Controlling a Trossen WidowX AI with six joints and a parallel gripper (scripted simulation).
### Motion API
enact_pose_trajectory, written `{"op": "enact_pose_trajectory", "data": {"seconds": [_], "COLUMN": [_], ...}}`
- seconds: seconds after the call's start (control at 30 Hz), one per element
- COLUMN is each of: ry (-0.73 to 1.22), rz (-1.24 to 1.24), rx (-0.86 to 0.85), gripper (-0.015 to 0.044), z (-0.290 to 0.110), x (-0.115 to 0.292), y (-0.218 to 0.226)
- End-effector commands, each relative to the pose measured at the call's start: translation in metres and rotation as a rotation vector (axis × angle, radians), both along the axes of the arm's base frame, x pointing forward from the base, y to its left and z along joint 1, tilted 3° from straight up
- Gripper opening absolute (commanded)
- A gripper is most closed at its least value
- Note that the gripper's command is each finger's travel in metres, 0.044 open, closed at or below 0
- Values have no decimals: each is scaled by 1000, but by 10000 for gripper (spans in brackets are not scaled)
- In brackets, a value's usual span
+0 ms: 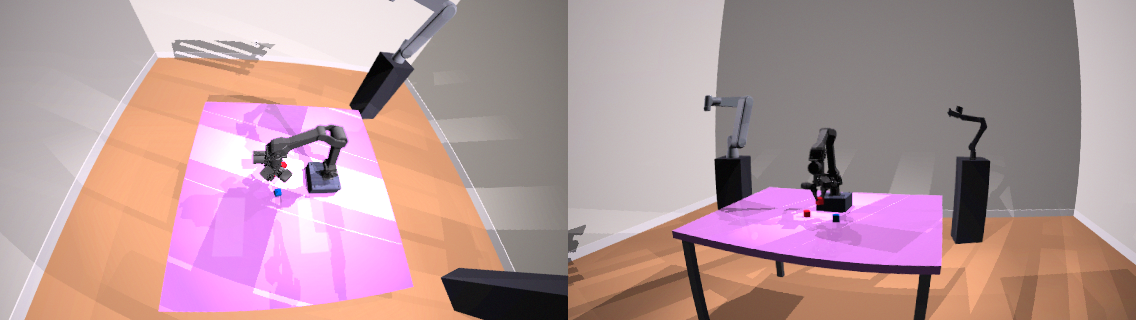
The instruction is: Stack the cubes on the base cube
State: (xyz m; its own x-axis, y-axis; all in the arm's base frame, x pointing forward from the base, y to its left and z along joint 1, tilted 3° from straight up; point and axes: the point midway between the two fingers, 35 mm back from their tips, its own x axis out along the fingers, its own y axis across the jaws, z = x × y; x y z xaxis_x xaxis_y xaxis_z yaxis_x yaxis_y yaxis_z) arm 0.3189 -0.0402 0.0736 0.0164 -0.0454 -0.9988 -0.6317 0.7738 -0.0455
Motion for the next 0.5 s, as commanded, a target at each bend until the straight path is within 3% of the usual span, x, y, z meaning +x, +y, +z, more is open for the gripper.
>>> {"op": "enact_pose_trajectory", "data": {"seconds": [0.0, 0.47], "ry": [-4, 0], "rz": [14, 83], "rx": [-2, 1], "gripper": [105, 105], "z": [-4, -22], "x": [-3, -17], "y": [10, 48]}}
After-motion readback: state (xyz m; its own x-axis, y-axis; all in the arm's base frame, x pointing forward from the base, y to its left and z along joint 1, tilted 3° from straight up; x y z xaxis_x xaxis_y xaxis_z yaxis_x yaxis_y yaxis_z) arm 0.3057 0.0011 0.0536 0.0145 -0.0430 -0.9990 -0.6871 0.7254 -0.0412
